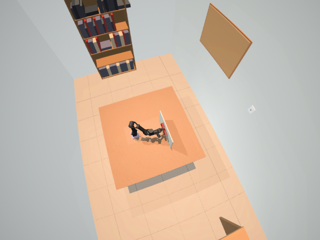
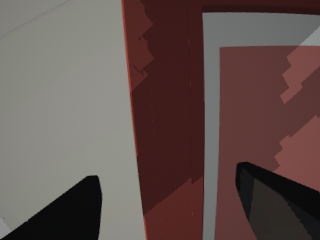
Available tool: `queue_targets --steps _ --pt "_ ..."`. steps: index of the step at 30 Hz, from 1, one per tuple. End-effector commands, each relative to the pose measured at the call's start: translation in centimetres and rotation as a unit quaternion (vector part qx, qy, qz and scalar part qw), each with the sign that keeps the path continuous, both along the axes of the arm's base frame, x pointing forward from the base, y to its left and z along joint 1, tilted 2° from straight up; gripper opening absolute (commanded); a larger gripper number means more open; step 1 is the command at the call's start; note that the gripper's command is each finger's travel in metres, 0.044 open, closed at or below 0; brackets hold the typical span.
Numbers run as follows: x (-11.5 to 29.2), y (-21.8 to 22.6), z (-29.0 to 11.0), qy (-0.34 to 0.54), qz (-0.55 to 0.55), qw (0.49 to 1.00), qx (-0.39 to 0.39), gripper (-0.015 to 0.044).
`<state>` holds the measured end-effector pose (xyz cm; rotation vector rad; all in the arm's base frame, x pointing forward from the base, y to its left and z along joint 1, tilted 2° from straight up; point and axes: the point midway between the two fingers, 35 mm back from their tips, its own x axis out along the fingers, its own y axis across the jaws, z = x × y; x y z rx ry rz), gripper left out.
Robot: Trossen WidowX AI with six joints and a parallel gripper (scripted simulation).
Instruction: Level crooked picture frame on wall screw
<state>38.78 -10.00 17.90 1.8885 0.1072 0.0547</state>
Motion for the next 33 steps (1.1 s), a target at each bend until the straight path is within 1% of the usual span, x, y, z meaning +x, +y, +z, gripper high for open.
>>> queue_targets --steps 1,10,17,24,25,33 --pt "0.05 -0.06 0.13 -0.002 -0.002 1.0 0.0 0.026" --pt "0.07 -0.08 0.19 -0.002 -0.002 1.0 0.0 0.026" --pt "0.07 -0.08 0.19 -0.002 -0.002 1.0 0.0 0.0076" --pt "0.07 -0.08 0.19 -0.002 -0.002 1.0 0.0 0.003" --pt "0.07 -0.08 0.19 -0.002 -0.002 1.0 0.0 0.0003" --pt "0.06 -0.06 0.18 -0.002 -0.002 1.0 0.0 0.0"
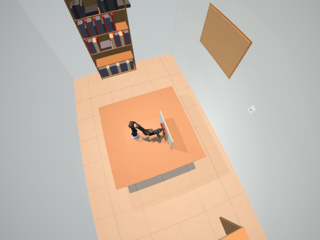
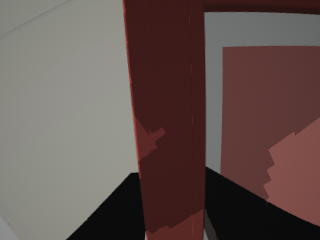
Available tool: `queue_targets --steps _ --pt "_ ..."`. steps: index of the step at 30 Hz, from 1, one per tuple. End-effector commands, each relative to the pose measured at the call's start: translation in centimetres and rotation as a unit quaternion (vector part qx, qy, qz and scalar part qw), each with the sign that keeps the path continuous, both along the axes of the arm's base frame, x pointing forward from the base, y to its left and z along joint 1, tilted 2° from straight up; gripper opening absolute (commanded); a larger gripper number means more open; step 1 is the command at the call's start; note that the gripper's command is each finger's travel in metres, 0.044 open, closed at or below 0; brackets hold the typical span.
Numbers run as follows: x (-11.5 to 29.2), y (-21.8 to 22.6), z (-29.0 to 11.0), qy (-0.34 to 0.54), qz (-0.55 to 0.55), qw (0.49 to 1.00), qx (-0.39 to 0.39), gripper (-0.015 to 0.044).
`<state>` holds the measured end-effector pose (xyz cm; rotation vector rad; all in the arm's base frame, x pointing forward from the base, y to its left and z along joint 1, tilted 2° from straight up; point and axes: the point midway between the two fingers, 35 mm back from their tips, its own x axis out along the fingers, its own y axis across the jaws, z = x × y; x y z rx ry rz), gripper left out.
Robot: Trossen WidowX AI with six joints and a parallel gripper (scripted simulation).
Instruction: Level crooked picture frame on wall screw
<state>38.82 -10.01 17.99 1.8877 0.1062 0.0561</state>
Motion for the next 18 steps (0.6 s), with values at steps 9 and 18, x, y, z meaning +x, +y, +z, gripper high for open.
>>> queue_targets --steps 9,18 --pt "0.01 -0.08 0.26 -0.001 -0.002 1.0 0.001 0.0" --pt "0.03 -0.17 0.55 -0.001 -0.002 1.0 0.0 0.0"
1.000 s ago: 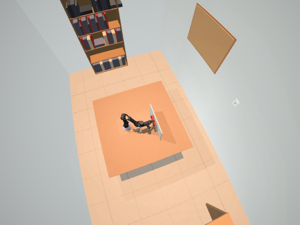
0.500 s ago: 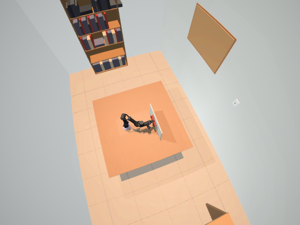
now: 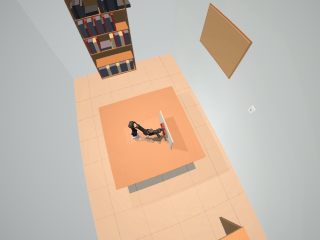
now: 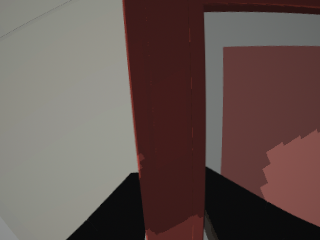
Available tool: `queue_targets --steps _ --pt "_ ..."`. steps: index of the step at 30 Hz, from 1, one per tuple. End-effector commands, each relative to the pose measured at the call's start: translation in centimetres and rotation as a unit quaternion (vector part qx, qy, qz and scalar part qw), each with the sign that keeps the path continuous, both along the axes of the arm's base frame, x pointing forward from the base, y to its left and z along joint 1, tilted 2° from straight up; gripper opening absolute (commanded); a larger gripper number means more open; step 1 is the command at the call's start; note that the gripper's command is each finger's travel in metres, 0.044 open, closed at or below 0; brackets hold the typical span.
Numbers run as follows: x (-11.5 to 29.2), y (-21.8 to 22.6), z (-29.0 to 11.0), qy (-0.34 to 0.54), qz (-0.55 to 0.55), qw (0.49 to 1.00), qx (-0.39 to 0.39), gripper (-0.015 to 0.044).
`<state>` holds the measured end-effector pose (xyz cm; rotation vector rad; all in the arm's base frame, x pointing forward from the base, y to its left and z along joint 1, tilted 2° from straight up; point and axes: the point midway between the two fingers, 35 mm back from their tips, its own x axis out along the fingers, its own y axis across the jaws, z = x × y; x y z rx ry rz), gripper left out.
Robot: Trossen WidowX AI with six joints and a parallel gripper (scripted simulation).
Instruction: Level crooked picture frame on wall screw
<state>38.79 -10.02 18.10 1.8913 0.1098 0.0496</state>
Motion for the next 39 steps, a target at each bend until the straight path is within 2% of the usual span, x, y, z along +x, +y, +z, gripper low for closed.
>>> queue_targets --steps 1,39 --pt "0.06 -0.17 0.47 -0.004 -0.001 1.0 -0.001 0.0" --pt "0.09 -0.38 1.09 -0.004 -0.001 1.0 -0.001 0.0"
